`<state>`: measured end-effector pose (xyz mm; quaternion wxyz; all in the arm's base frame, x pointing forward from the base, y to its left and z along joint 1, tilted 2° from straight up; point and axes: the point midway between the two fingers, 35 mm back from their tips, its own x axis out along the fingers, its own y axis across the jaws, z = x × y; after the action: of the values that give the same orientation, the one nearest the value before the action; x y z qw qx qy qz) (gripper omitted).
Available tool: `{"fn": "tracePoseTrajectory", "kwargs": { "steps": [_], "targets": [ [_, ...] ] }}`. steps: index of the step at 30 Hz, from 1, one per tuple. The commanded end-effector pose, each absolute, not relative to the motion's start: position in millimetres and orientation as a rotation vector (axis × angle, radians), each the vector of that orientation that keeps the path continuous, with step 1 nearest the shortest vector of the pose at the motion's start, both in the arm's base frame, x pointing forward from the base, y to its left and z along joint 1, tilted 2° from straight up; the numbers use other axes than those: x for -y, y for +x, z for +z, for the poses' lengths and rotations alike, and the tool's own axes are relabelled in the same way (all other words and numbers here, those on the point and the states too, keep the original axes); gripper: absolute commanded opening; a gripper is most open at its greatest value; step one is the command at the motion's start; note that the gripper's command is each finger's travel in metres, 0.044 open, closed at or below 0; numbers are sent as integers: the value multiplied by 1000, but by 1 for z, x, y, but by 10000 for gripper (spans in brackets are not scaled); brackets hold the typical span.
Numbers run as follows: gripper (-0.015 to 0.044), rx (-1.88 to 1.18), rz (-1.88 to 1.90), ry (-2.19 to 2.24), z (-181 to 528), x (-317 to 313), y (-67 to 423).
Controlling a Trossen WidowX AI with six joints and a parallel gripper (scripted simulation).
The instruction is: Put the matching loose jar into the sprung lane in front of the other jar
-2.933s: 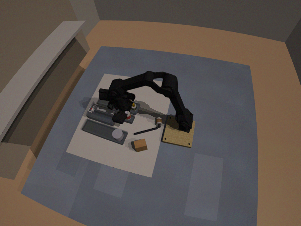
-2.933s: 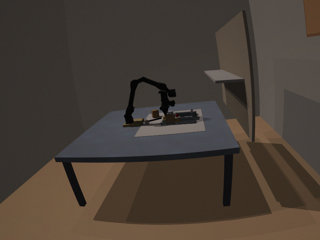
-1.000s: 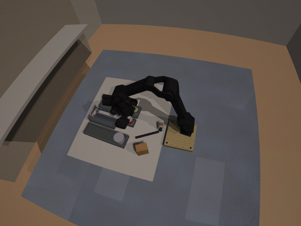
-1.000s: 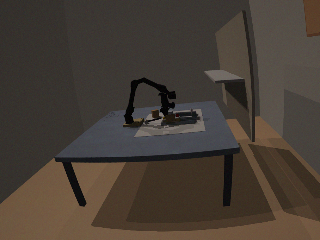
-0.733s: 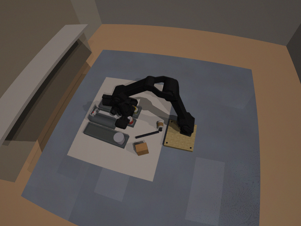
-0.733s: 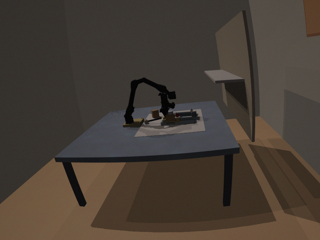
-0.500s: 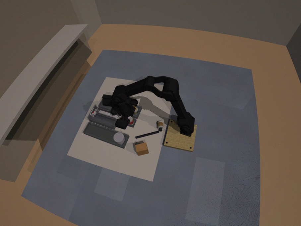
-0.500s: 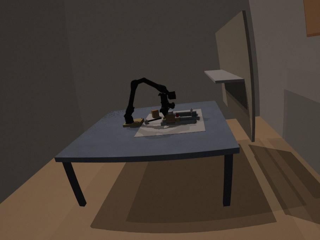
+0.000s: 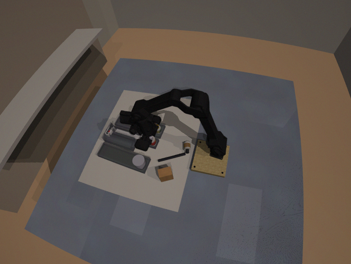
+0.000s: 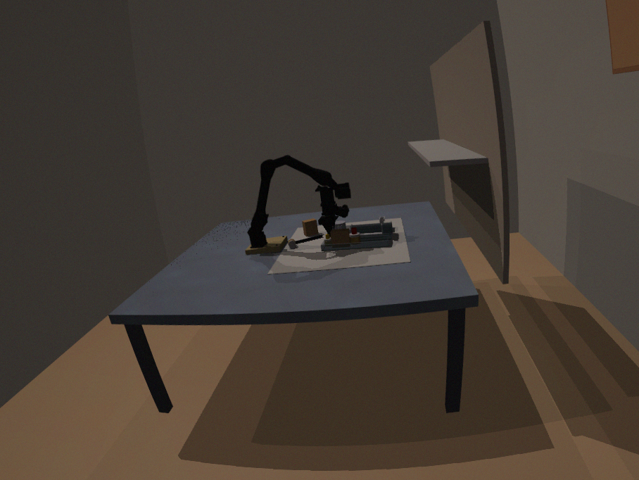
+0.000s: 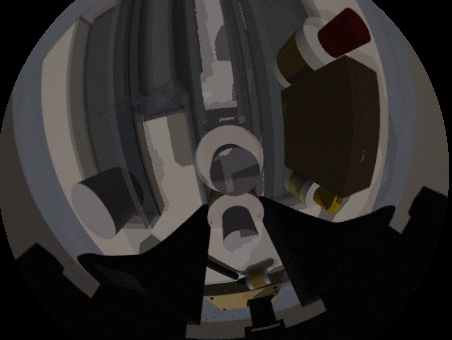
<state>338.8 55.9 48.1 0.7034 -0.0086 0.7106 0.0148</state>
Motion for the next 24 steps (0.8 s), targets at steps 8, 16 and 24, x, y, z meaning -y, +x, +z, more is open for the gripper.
{"fn": "tracePoseTrajectory", "kwargs": {
  "steps": [8, 16, 24],
  "targets": [
    [0, -1565, 34, -17, 49, -56, 340],
    [0, -1565, 34, -18, 49, -56, 337],
    [0, -1565, 34, -18, 48, -56, 335]
  ]
}}
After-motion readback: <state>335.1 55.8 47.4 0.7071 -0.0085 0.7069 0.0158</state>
